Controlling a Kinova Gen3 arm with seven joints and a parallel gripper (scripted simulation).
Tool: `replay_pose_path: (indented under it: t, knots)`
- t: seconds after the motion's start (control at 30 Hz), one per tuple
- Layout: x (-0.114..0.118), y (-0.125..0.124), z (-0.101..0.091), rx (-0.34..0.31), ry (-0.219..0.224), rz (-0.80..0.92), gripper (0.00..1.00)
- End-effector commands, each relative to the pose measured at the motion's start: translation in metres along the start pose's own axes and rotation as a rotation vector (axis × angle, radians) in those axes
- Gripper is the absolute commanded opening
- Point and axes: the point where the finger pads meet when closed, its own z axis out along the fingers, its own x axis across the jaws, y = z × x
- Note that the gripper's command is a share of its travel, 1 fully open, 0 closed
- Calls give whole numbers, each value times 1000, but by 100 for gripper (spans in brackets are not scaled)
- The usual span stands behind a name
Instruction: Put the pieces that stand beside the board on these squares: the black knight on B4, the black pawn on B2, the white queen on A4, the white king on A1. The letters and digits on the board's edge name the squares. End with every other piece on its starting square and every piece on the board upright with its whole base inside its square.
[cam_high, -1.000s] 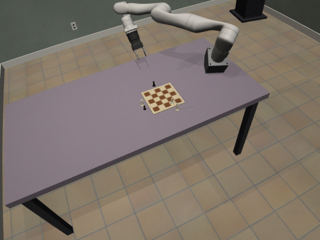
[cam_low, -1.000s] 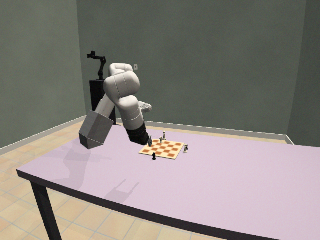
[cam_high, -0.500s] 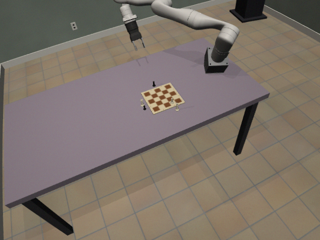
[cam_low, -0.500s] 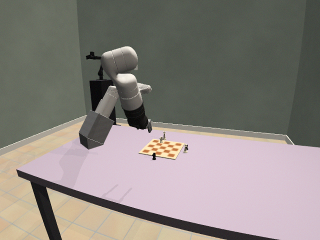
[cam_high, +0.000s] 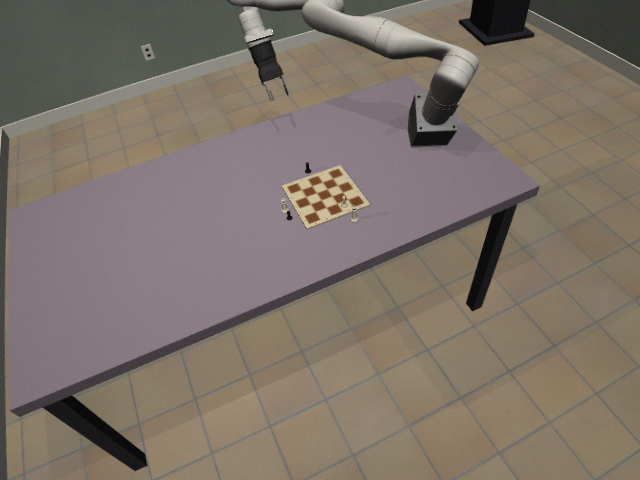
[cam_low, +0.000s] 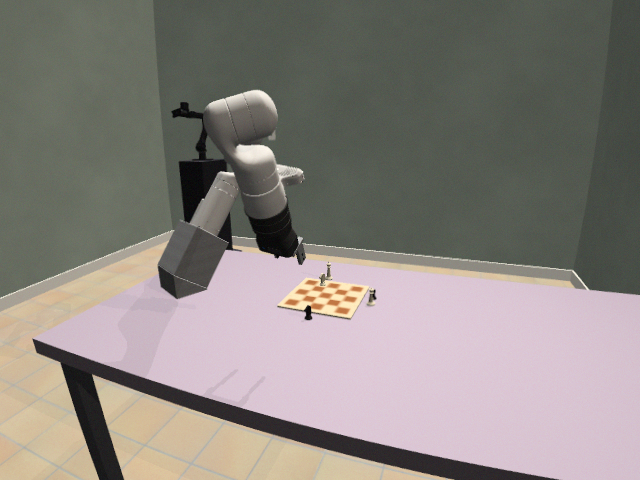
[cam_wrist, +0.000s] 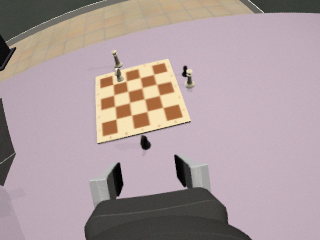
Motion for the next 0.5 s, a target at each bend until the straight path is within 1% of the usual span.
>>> replay_pose_path:
  t: [0.0, 0.07, 0.23, 0.47]
  knots:
    - [4, 0, -1, -15, 9, -19, 100]
    - [4, 0, -1, -15, 9, -19, 100]
    - [12, -1, 3, -35, 22, -63, 100]
    - [29, -6, 14, -88, 41, -168, 100]
